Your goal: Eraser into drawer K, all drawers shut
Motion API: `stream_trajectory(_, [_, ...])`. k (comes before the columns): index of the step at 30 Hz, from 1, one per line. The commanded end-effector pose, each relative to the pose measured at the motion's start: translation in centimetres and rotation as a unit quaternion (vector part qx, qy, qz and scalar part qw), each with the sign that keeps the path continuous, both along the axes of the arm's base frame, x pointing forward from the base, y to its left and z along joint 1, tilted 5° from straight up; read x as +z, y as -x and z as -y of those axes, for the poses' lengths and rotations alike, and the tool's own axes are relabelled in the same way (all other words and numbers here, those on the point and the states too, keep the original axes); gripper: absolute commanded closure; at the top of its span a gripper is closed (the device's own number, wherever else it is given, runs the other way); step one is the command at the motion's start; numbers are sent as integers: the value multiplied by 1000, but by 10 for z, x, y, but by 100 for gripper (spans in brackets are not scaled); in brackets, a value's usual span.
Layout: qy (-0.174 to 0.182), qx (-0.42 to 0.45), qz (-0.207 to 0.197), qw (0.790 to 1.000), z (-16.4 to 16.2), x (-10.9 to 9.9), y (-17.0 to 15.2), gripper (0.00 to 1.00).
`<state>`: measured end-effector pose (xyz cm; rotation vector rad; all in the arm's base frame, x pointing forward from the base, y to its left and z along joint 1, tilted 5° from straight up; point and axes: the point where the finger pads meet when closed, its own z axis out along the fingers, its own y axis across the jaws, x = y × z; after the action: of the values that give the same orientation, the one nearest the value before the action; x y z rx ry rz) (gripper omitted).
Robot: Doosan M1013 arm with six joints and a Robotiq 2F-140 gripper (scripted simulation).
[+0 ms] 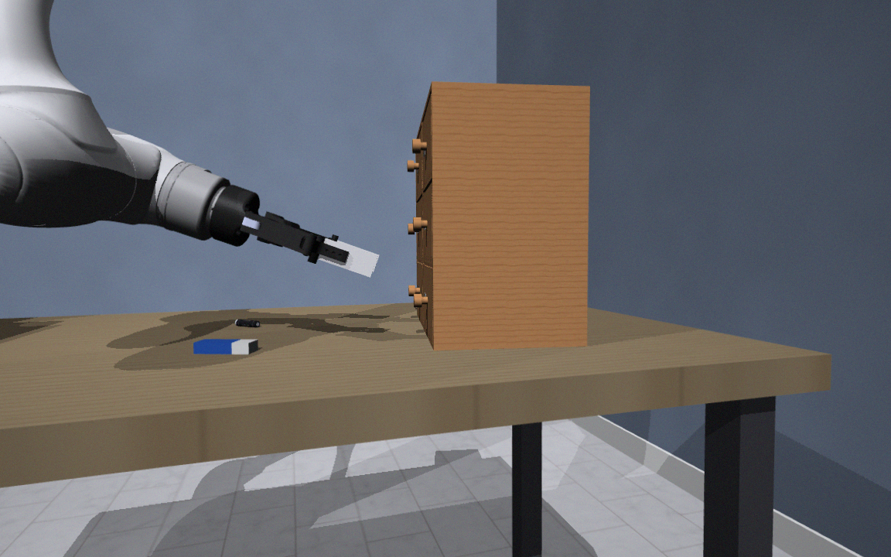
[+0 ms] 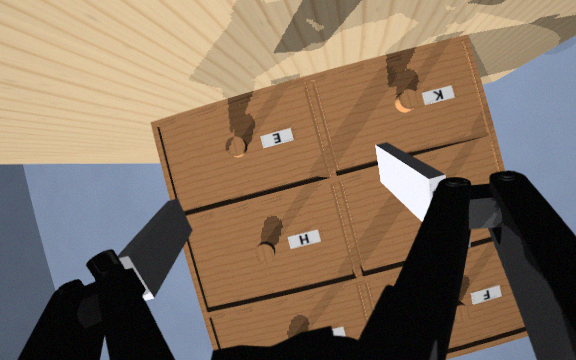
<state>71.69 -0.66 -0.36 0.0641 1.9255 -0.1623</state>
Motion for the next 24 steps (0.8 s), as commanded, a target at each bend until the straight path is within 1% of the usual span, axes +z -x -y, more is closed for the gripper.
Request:
stream_trajectory(1, [0,0,1,1000,2,-18,0,0])
stream_trajectory(5, [0,0,1,1000,3,-32,0,0])
stream_trajectory(9, [0,0,1,1000,3,-39,0,0])
stream_trajectory(24, [0,0,1,1000,3,-41,0,0])
